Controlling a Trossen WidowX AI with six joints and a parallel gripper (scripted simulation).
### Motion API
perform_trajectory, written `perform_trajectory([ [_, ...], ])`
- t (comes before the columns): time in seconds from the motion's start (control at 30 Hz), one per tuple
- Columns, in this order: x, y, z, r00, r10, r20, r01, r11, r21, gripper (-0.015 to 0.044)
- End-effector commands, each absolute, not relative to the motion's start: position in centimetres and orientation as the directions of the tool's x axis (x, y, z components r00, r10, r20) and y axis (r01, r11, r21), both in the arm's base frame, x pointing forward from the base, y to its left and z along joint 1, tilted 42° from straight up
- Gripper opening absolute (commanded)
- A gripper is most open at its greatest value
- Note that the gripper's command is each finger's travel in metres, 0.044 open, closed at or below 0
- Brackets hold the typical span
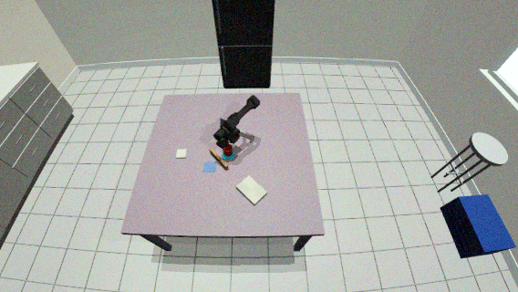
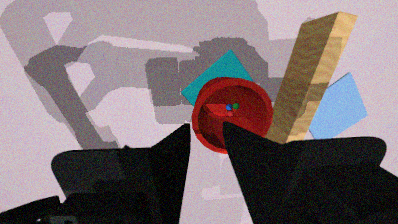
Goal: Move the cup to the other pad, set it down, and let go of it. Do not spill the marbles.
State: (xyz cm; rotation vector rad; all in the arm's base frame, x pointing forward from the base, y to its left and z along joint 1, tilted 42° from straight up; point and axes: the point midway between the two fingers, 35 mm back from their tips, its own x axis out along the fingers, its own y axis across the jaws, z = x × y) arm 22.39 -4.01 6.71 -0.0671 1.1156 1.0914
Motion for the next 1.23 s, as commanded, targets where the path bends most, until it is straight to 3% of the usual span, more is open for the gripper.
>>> perform_trajectory([
  [0.0, 22.4, -4.4, 7.1, 0.010, 0.665, -0.747, -0.733, 0.513, 0.447, 0.0128],
  [0.4, 22.4, -4.4, 7.2, 0.011, 0.668, -0.744, -0.729, 0.515, 0.451, 0.0440],
  [1.2, 22.7, -8.0, 11.4, 0.015, 0.665, -0.747, -0.729, 0.518, 0.447, 0.0440],
])
